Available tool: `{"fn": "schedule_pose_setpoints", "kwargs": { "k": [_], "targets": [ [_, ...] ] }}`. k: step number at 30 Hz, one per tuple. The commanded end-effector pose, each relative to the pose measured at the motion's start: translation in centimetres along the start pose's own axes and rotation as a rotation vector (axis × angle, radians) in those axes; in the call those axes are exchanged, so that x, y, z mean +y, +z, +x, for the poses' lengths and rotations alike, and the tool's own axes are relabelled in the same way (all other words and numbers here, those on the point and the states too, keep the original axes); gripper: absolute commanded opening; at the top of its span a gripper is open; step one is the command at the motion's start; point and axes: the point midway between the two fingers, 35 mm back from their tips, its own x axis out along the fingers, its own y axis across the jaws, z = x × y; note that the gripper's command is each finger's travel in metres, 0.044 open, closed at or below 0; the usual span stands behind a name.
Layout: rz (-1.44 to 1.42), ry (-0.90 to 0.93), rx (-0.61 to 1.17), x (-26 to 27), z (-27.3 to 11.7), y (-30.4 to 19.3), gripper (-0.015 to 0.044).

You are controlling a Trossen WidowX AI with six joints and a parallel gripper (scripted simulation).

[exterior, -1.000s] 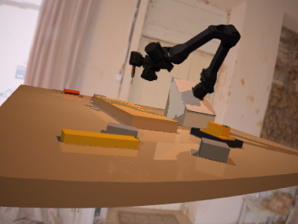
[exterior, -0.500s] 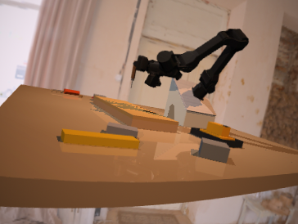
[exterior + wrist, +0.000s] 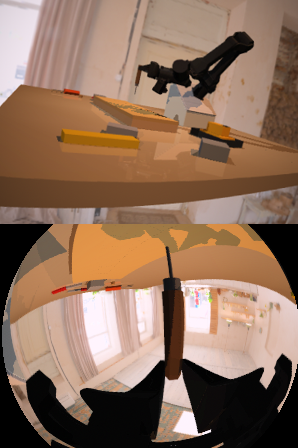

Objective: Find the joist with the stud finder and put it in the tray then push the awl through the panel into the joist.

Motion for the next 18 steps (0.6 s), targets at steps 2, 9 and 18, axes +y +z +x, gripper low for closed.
{"fn": "schedule_pose_setpoints", "kwargs": {
  "k": [2,9,18],
  "targets": [
    [0.009,0.001,0.014,0.1,-0.1,-0.2,0.0],
    [0.01,0.002,0.014,0.1,-0.1,0.2,0.0],
    [0.01,0.002,0.013,0.1,-0.1,0.8,0.0]
  ]
}}
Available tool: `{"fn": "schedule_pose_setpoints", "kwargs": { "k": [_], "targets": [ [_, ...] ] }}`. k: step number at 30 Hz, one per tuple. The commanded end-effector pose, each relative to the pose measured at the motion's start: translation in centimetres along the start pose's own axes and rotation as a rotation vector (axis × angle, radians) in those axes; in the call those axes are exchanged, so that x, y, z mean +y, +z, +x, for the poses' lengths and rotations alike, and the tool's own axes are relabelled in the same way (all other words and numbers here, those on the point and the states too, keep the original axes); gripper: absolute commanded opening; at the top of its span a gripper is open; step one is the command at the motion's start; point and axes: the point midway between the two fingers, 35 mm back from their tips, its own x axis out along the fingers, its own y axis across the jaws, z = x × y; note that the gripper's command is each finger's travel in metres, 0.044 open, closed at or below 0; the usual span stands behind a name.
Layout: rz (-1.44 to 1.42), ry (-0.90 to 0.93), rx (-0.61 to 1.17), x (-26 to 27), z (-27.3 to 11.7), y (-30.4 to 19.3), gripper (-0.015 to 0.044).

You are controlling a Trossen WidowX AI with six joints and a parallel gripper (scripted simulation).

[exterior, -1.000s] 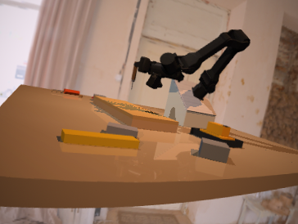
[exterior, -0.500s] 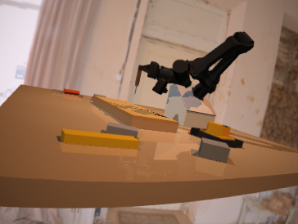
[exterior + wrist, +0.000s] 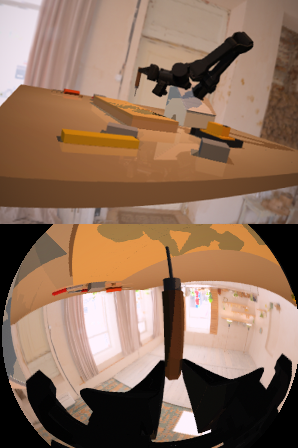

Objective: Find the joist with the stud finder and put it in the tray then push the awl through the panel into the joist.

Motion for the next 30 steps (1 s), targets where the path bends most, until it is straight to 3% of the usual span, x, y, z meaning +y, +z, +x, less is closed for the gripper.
{"fn": "schedule_pose_setpoints", "kwargs": {
  "k": [1,30],
  "targets": [
    [0.011,0.0,0.012,-0.1,0.0,0.0,0.0],
    [0.011,0.0,0.011,-0.1,-0.1,1.9,0.0]
  ]
}}
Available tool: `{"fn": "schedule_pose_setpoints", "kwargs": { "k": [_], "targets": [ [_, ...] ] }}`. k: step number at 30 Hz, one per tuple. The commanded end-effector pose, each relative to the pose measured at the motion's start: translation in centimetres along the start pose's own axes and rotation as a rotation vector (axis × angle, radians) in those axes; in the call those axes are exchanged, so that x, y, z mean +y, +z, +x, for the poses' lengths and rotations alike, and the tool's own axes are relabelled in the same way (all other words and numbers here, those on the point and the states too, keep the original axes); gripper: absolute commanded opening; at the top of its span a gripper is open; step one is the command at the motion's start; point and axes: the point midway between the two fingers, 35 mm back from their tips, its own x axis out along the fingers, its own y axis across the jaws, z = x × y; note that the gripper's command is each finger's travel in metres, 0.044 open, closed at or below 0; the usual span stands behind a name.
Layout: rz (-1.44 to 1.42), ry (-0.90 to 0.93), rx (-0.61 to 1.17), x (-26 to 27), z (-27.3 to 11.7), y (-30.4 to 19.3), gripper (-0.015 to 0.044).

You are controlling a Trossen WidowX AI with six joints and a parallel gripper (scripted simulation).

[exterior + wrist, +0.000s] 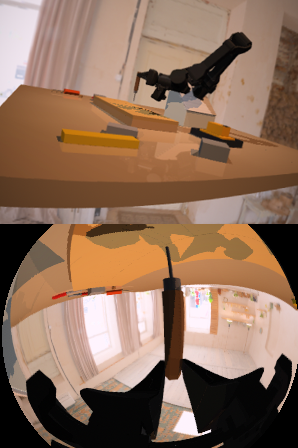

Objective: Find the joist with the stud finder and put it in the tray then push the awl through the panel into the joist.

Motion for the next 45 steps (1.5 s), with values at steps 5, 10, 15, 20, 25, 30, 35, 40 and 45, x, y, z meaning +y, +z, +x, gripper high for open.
{"fn": "schedule_pose_setpoints", "kwargs": {
  "k": [5,10,15,20,25,30,35,40,45],
  "targets": [
    [0.011,-0.001,0.012,-0.1,0.0,0.2,0.0],
    [0.011,-0.001,0.012,-0.2,0.0,0.6,0.0],
    [0.011,0.0,0.011,-0.2,0.0,1.4,0.0],
    [0.011,0.0,0.011,-0.2,-0.1,2.3,0.0],
    [0.011,0.0,0.011,-0.1,-0.1,3.1,0.0],
    [0.01,-0.001,0.012,-0.1,-0.2,3.9,0.0],
    [0.0,0.003,0.007,0.2,-0.2,4.1,0.0],
    [0.0,0.003,0.007,0.2,-0.2,4.1,0.0],
    [0.0,0.003,0.007,0.2,-0.2,4.1,0.0]
  ]
}}
